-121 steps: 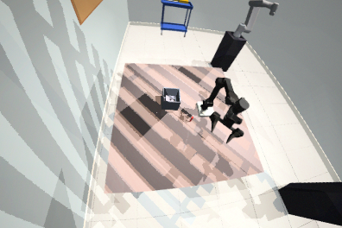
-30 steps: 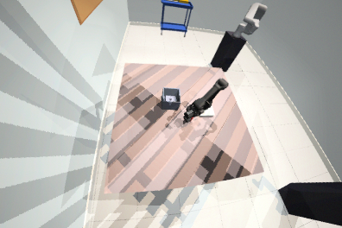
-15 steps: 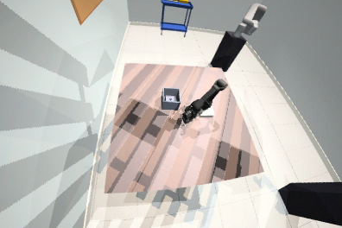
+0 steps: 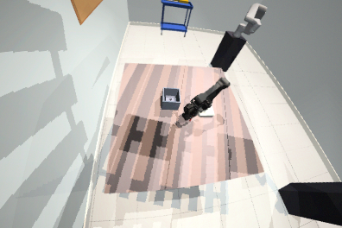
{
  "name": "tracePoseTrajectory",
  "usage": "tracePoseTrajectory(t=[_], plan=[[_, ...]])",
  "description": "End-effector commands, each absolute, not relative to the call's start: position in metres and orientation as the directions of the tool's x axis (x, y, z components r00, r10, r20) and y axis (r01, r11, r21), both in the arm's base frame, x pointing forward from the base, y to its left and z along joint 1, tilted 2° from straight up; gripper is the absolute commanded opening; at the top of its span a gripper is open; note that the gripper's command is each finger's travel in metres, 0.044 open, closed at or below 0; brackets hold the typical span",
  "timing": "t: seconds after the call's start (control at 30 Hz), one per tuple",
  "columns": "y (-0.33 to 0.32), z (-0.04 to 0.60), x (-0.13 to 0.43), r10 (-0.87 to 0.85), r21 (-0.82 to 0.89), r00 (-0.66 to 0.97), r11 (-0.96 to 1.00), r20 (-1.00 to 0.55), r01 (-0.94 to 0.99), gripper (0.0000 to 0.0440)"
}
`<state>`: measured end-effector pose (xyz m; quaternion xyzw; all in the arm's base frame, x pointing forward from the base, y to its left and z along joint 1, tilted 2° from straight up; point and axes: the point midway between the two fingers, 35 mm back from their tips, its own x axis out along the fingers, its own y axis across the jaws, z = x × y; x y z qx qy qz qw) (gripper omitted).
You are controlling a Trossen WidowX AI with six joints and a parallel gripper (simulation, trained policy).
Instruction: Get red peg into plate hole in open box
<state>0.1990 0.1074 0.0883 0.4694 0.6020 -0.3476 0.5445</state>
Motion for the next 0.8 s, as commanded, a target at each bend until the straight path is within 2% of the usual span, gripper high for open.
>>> tracePoseTrajectory(t=[0.0, 0.37, 0.77], plan=[[0.106, 0.101, 0.203, 0.206, 0.129, 0.064, 0.318, -0.976, 0.939, 0.0], [0.086, 0.151, 0.216, 0.207, 0.249, 0.19, 0.315, -0.96, 0.916, 0.0], [0.047, 0.186, 0.23, 0.13, 0.308, 0.282, 0.284, -0.951, 0.908, 0.0]])
